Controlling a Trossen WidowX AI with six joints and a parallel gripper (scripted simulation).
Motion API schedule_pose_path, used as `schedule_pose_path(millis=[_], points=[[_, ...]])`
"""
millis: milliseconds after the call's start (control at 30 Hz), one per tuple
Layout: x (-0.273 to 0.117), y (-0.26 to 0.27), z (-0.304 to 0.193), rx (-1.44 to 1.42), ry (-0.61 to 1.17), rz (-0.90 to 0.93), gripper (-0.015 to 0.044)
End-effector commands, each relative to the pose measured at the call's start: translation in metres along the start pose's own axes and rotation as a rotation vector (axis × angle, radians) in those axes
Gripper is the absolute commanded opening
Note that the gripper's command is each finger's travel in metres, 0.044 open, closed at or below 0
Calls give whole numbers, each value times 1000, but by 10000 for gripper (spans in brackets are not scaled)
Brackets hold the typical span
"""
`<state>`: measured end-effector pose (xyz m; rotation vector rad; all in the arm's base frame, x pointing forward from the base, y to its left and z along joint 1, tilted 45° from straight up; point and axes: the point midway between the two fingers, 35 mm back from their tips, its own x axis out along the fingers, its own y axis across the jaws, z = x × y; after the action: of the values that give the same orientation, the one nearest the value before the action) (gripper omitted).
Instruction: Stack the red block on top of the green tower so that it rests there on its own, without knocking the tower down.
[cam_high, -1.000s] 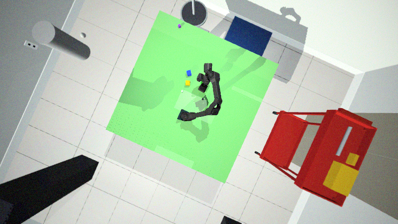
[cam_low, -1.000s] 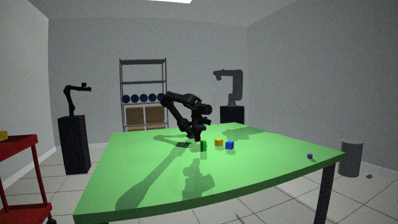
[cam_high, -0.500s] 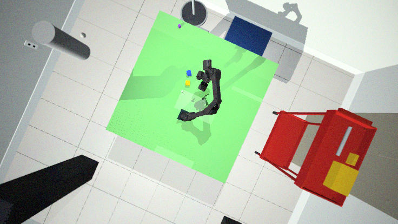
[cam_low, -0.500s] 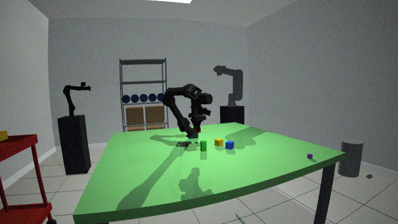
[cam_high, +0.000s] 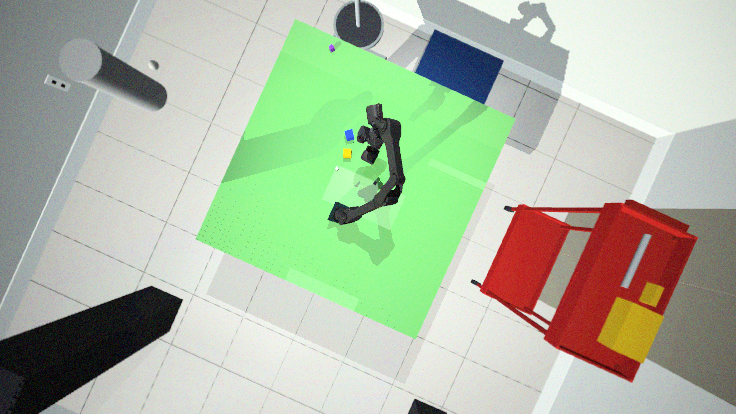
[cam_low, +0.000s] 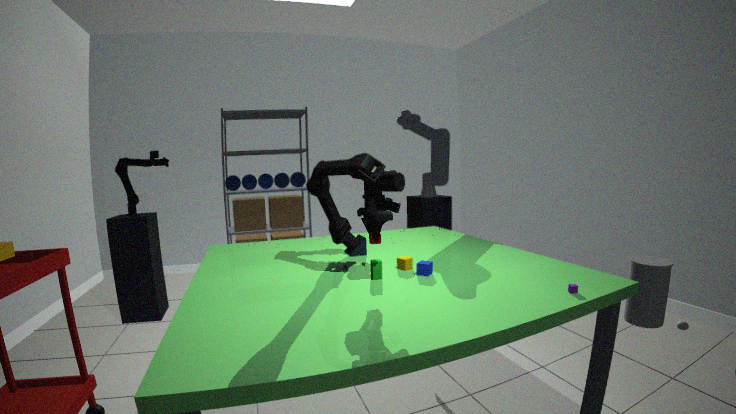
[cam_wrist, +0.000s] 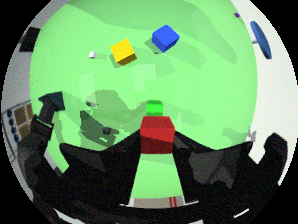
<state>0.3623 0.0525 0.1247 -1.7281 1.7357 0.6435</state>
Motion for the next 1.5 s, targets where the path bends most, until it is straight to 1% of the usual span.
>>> schedule_pose_path(millis=[0, 167, 367, 667, 1467], points=[[3, -1, 3, 11, -3, 8, 0], [24, -1, 2, 36, -4, 23, 0], [30, -1, 1, 39, -4, 25, 0], [57, 0, 1, 40, -3, 25, 0], [58, 0, 1, 40, -3, 25, 0]])
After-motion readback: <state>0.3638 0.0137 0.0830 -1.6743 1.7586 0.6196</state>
